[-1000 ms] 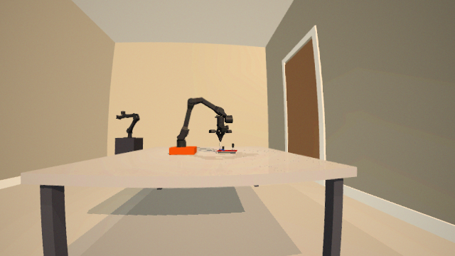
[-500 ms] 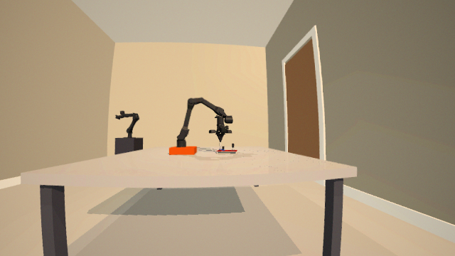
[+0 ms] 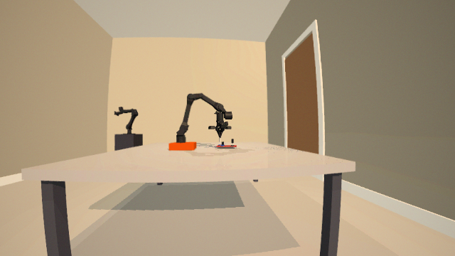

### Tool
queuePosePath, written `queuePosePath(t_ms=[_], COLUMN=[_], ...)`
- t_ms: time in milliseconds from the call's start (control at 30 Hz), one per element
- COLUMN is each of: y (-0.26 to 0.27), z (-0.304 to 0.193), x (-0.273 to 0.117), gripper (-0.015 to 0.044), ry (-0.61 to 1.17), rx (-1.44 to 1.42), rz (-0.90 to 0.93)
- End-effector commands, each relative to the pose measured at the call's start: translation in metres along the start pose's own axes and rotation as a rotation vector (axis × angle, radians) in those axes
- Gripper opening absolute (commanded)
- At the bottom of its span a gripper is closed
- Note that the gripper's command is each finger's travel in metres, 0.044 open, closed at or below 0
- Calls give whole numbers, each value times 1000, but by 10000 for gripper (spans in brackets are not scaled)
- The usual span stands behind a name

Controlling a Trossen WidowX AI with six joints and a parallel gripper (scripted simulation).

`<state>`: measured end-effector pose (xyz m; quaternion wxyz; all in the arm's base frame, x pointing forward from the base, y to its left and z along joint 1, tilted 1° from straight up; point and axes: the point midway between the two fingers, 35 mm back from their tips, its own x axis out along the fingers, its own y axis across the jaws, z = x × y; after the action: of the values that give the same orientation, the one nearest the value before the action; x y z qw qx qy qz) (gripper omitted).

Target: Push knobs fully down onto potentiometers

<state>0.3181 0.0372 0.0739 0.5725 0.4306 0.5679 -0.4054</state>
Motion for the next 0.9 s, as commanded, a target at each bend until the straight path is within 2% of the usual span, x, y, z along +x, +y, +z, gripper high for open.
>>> queuePosePath(t_ms=[0, 867], y=[0, -1], z=[0, 0], x=[1, 6], gripper=[0, 0], ry=[-3, -3], rx=[5, 5], rz=[-2, -2])
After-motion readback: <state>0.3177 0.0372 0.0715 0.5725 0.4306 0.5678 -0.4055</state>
